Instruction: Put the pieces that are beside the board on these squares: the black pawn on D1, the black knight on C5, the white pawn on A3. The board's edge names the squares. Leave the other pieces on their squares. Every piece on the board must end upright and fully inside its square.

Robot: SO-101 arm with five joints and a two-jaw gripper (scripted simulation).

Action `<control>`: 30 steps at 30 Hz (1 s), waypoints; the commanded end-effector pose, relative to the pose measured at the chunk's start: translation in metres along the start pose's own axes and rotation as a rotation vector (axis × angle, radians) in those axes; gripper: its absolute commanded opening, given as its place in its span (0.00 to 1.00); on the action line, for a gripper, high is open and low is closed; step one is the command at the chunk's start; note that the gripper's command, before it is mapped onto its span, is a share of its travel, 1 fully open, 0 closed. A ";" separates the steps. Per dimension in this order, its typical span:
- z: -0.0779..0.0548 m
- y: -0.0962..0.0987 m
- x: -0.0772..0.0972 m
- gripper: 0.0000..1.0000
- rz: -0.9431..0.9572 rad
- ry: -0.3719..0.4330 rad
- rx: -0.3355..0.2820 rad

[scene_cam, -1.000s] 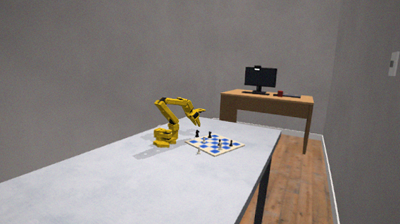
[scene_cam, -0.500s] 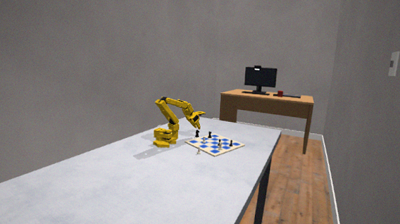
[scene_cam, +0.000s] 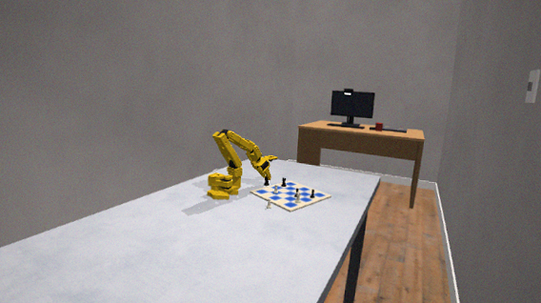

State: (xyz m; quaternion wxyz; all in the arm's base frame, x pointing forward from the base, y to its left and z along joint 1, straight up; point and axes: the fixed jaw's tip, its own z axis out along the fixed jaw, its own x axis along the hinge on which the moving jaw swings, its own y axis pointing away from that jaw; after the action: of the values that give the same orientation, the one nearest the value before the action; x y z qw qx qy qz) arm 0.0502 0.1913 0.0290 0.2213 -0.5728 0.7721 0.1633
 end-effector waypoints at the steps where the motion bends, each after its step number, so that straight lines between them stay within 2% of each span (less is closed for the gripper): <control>1: 0.005 0.002 0.006 0.13 0.002 0.014 -0.005; 30: 0.009 0.002 0.012 0.13 0.003 0.014 -0.005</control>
State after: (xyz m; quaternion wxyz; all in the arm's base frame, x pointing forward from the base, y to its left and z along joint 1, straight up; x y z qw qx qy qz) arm 0.0497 0.1895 0.0184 0.2217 -0.5727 0.7720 0.1636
